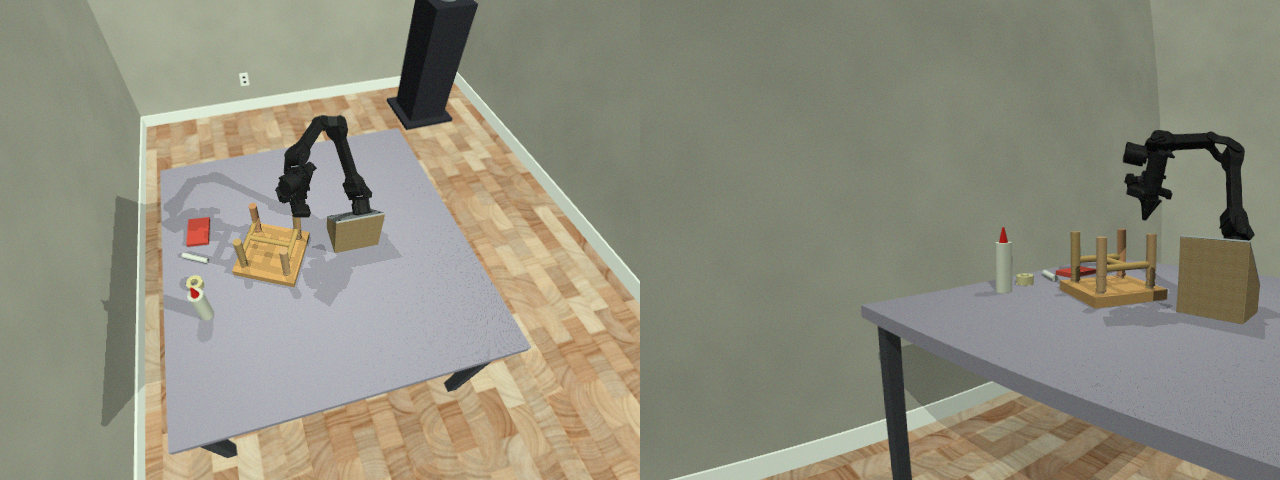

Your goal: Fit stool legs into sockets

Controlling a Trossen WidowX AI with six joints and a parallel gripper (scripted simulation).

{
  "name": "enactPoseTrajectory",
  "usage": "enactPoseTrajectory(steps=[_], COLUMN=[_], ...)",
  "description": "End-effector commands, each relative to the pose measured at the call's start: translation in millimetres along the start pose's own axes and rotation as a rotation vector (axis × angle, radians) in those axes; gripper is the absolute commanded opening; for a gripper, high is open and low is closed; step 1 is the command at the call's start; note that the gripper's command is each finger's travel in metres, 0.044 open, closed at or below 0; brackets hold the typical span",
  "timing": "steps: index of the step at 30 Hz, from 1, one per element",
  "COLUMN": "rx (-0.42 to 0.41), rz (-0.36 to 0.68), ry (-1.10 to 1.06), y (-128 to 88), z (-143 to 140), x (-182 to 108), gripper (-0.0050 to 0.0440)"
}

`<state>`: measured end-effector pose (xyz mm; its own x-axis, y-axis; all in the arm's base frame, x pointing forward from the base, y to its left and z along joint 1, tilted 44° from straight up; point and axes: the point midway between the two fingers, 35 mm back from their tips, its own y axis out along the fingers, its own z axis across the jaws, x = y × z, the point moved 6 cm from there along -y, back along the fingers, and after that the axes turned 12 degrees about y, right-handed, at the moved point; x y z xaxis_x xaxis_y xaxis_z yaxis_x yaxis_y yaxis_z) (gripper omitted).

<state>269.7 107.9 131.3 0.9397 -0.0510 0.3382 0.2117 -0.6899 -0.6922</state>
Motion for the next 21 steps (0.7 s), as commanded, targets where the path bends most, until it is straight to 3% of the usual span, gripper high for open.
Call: enactPoseTrajectory(steps=[1,14,21], rx=[-0.022,-0.022,-0.023], rz=[0.000,0.000,0.000], ry=[0.068,0.068,0.069], y=[-0.9,-0.1,22.7], z=[-24.1,-24.1,-26.2], x=[-9.9,-10.1,-17.2], gripper=[0.0000,0.0000,0.0000])
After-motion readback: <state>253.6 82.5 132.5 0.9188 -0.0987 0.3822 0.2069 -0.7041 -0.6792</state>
